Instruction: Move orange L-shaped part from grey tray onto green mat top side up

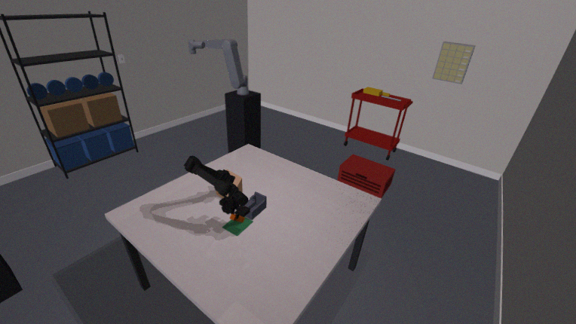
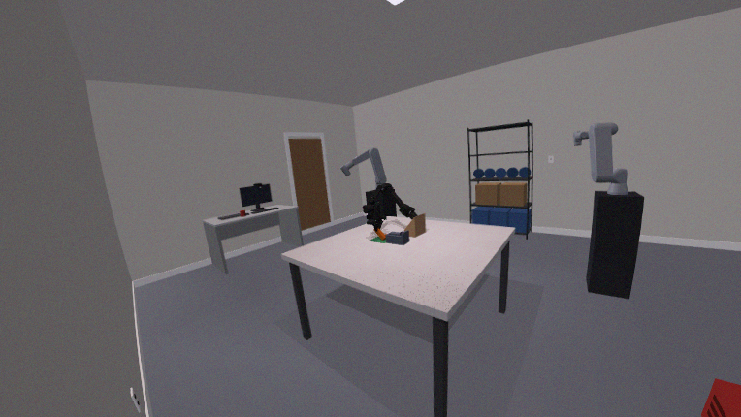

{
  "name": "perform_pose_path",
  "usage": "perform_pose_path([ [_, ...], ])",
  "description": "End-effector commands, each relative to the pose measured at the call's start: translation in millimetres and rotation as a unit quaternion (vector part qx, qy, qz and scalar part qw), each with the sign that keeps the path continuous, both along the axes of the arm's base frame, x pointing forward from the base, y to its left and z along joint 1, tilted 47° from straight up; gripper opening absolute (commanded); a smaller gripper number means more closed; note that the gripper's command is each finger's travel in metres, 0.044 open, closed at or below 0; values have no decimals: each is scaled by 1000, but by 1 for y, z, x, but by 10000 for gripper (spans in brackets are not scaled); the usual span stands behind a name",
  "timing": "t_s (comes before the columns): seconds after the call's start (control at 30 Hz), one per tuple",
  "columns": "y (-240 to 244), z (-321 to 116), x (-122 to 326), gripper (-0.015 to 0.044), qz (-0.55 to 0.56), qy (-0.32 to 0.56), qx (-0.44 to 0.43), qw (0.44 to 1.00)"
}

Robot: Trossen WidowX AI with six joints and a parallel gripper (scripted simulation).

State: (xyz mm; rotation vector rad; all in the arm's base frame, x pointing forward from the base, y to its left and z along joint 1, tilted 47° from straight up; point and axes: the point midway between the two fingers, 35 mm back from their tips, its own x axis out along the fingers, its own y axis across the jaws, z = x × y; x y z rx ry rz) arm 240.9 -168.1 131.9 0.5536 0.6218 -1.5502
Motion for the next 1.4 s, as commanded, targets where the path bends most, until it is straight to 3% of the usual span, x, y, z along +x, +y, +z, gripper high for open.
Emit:
perform_pose_path([
  [0.0,0,-2,-1,0,2,4,2,1000],
  [0.23,0,0,0,0,0,1,0,1000],
  [0.57,2,1,0,263,0,1,1,1000],
  [0.73,34,27,7,394,1,2,6,1000],
  [0.9,65,58,6,400,2,5,4,1000],
  [1.37,64,54,8,400,11,3,3,1000],
])
